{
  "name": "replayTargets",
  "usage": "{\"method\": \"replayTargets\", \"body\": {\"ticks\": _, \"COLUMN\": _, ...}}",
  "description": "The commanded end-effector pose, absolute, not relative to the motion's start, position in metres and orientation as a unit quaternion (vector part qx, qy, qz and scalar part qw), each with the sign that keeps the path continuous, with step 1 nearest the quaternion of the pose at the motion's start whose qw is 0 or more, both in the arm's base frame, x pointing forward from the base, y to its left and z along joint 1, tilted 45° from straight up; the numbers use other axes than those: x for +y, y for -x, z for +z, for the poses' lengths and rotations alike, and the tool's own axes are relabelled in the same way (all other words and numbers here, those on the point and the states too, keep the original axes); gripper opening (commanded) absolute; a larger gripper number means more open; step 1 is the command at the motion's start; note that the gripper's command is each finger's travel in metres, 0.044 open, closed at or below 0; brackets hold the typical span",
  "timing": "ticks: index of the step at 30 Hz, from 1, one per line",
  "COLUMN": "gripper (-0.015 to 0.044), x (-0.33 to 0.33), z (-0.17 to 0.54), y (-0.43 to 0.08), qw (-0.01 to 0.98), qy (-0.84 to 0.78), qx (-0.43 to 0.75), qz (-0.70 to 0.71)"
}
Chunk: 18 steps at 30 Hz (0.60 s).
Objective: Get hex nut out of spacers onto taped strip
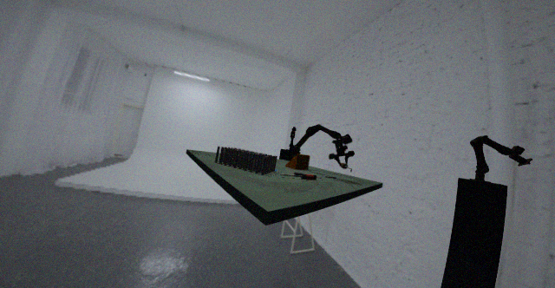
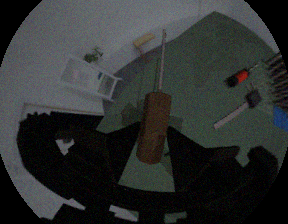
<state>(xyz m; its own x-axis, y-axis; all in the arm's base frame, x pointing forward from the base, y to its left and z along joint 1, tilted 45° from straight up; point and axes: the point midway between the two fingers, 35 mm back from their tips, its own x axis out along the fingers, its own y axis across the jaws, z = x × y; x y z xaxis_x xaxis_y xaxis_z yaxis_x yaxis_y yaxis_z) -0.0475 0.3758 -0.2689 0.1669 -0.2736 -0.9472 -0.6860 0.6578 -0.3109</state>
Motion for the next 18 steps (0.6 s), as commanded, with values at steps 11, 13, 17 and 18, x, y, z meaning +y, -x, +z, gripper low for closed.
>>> {"method": "replayTargets", "body": {"ticks": 11, "gripper": 0.0, "x": 0.367, "z": -0.279, "y": 0.046, "qw": 0.661, "qy": 0.381, "qx": 0.627, "qz": 0.155}}
{"method": "replayTargets", "body": {"ticks": 13, "gripper": 0.0, "x": 0.366, "z": -0.28, "y": 0.046, "qw": 0.661, "qy": 0.381, "qx": 0.627, "qz": 0.155}}
{"method": "replayTargets", "body": {"ticks": 17, "gripper": 0.0, "x": 0.363, "z": -0.282, "y": 0.046, "qw": 0.661, "qy": 0.381, "qx": 0.627, "qz": 0.155}}
{"method": "replayTargets", "body": {"ticks": 18, "gripper": 0.0, "x": 0.363, "z": -0.283, "y": 0.046, "qw": 0.661, "qy": 0.381, "qx": 0.627, "qz": 0.155}}
